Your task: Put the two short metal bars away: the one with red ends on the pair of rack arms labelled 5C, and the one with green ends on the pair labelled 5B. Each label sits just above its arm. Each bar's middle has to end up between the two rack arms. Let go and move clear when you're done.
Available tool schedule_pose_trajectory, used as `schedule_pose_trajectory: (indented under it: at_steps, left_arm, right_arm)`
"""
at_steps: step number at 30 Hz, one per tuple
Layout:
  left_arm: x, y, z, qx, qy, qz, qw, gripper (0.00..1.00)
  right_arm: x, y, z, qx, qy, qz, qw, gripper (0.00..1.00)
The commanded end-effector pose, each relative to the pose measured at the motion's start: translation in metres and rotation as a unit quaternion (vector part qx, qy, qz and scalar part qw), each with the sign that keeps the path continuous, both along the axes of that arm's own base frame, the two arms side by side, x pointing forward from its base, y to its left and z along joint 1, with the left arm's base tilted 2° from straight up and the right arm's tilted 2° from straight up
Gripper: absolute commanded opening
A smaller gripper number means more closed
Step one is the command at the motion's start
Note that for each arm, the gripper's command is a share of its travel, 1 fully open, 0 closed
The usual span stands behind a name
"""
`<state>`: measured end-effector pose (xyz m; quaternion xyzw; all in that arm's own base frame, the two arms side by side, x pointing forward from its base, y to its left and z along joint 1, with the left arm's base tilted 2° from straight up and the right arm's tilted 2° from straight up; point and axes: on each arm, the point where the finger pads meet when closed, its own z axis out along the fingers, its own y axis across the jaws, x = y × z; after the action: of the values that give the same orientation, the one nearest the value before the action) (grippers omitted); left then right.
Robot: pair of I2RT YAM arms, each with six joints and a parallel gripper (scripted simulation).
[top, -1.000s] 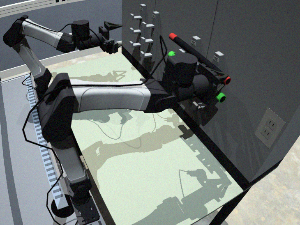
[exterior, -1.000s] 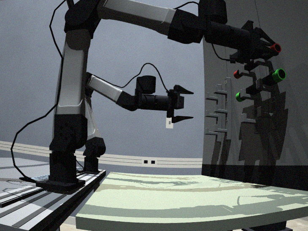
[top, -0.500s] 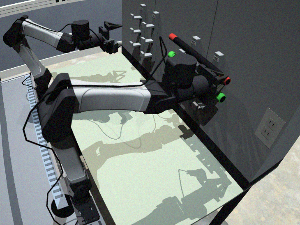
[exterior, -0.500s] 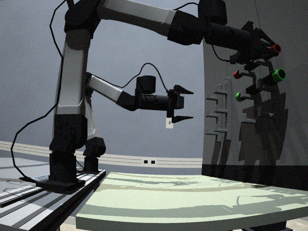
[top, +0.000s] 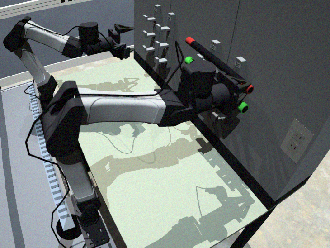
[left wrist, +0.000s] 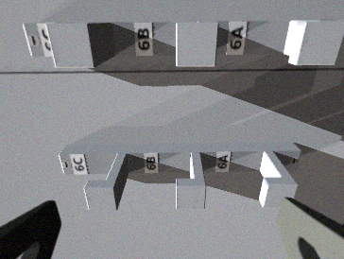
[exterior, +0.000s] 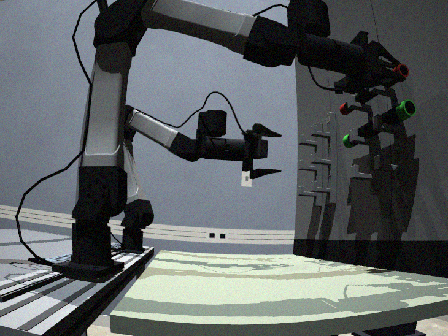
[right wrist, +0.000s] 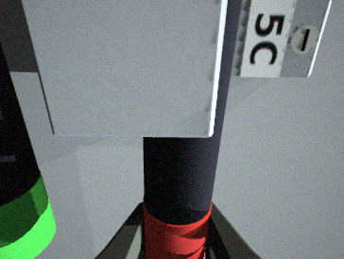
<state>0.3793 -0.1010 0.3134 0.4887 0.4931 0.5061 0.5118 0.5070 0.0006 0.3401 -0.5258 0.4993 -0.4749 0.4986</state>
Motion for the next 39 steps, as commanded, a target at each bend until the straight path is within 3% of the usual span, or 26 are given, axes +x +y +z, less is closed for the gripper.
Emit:
schedule_pose_trajectory:
  at_steps: [1,39]
  left_arm:
    - [-0.0048,0.0017,-0.0019,-0.004,0.0,-0.004,1.0,1.0]
    - [-0.0048,0.0017,-0.0019,-0.004,0.0,-0.004,1.0,1.0]
  right_arm:
    - [0.0034,-0.0027,-0.0029,0.009,-0.011,-0.004,1.0,0.0]
    - [0.0032,-0.0026,-0.0097,0.009,-0.011,-0.004,1.0,0.0]
